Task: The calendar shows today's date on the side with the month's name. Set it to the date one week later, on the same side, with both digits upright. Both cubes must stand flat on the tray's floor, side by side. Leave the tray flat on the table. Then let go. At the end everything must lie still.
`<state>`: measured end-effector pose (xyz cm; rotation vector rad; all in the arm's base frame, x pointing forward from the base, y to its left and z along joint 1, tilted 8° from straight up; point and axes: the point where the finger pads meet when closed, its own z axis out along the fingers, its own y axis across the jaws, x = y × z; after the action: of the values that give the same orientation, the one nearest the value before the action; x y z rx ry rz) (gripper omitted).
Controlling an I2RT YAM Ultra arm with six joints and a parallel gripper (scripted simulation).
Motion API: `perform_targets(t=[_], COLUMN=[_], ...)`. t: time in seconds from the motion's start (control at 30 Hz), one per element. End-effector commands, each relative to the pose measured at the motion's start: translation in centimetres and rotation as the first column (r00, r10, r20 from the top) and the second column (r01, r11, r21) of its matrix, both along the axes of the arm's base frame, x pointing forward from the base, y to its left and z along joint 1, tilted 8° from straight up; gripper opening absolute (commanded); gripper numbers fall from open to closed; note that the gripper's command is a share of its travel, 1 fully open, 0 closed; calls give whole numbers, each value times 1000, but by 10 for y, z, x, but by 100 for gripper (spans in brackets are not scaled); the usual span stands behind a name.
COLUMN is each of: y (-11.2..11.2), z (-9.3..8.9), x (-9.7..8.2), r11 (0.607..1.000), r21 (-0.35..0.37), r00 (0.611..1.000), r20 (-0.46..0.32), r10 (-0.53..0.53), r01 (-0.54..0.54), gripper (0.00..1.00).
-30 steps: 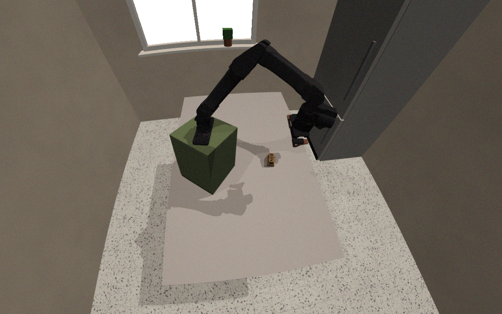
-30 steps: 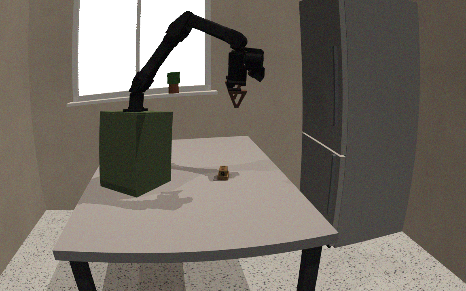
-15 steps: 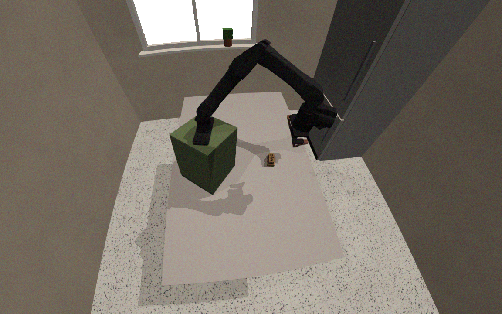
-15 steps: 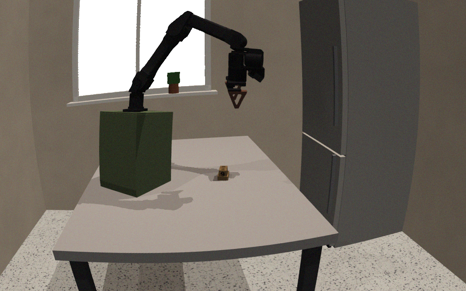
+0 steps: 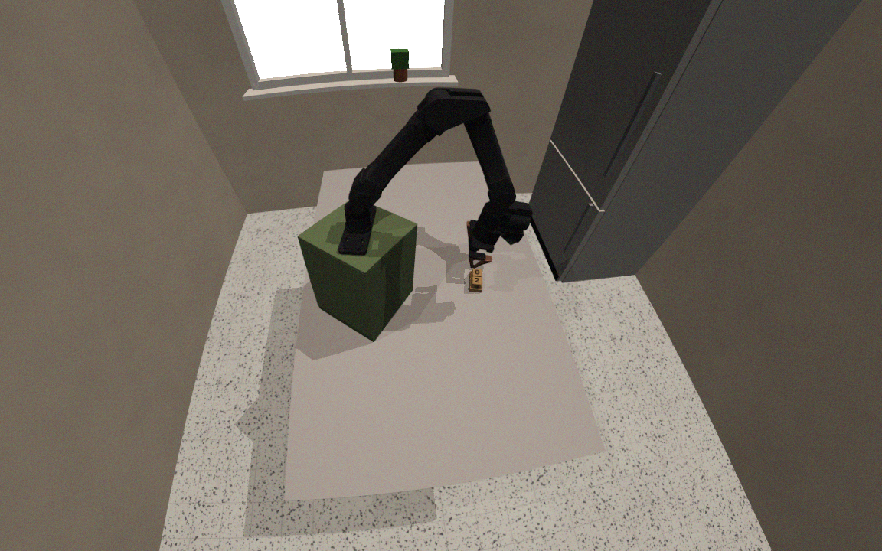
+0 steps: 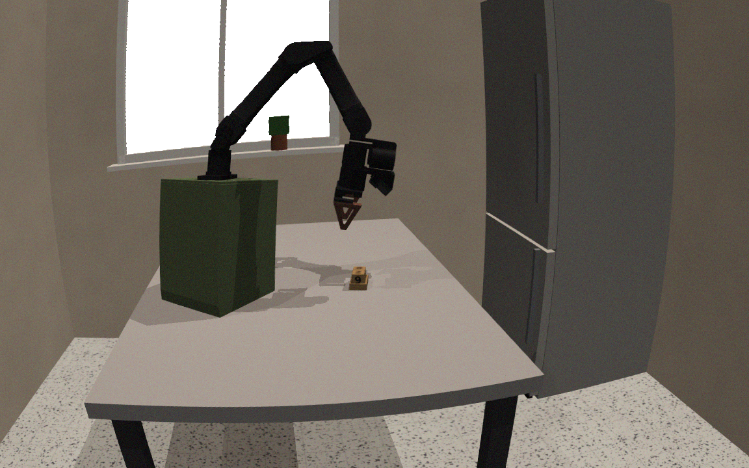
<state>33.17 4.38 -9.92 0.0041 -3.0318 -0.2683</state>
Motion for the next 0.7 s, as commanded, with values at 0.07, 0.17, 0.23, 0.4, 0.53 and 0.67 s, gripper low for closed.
perform_targets(t=[0.07, 0.17, 0.23, 0.4, 0.53, 0.67], y=[-9, -7, -7, -7, -7, -7], z=[-1, -4, -4, -4, -4, -4], x=[38, 36, 36, 36, 36, 36], r11=[994, 993, 993, 993, 993, 993], r21=[-39, -43, -43, -43, -43, -43], r00=[981, 980, 980, 980, 980, 980], r20=[167, 169, 169, 169, 169, 169], r10=[-97, -102, -102, -102, -102, -102], r01=[105, 110, 110, 110, 110, 110], gripper=[100, 100, 100, 100, 100, 100])
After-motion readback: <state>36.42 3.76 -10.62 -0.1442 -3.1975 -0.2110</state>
